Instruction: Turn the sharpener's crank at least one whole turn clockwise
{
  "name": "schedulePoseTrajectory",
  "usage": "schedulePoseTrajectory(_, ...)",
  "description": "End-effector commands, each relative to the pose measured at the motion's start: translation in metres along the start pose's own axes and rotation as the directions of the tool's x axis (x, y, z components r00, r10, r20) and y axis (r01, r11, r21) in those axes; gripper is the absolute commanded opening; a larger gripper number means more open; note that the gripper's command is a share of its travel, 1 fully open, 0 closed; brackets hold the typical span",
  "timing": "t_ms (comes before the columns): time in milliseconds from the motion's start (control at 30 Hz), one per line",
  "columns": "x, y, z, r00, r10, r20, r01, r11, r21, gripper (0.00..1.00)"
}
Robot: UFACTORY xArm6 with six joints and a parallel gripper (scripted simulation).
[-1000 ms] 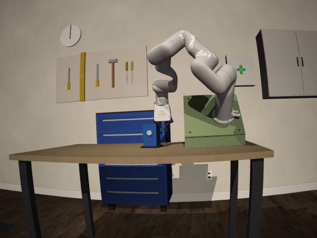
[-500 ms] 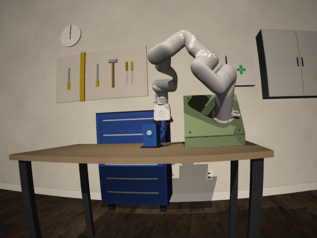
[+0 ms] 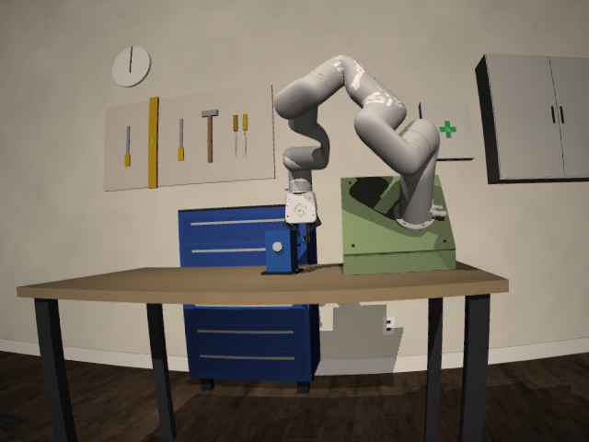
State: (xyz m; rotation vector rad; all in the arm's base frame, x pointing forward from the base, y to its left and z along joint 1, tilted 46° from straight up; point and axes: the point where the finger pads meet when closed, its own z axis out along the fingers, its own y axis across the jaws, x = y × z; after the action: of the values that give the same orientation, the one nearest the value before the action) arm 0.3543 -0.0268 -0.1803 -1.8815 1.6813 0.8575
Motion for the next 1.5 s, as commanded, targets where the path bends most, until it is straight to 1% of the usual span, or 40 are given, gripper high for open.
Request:
schedulePoseTrajectory(0,0.001,-0.002,-0.003,1.000,-0.001,-0.002,0.001,1.000,0.003,0.00)
schedulePoseTrajectory(200,0.001,-0.008,-0.014,1.000,-0.001,-0.002,0.001,1.000,0.003,0.00)
schedulePoseTrajectory(500,0.000,-0.025,-0.028,1.000,-0.001,-0.002,0.001,1.000,0.003,0.00)
schedulePoseTrajectory(1000,0.000,-0.044,-0.033,1.000,-0.001,-0.002,0.001,1.000,0.003,0.00)
schedulePoseTrajectory(1467,0.000,-0.046,-0.033,1.000,-0.001,-0.002,0.001,1.000,0.003,0.00)
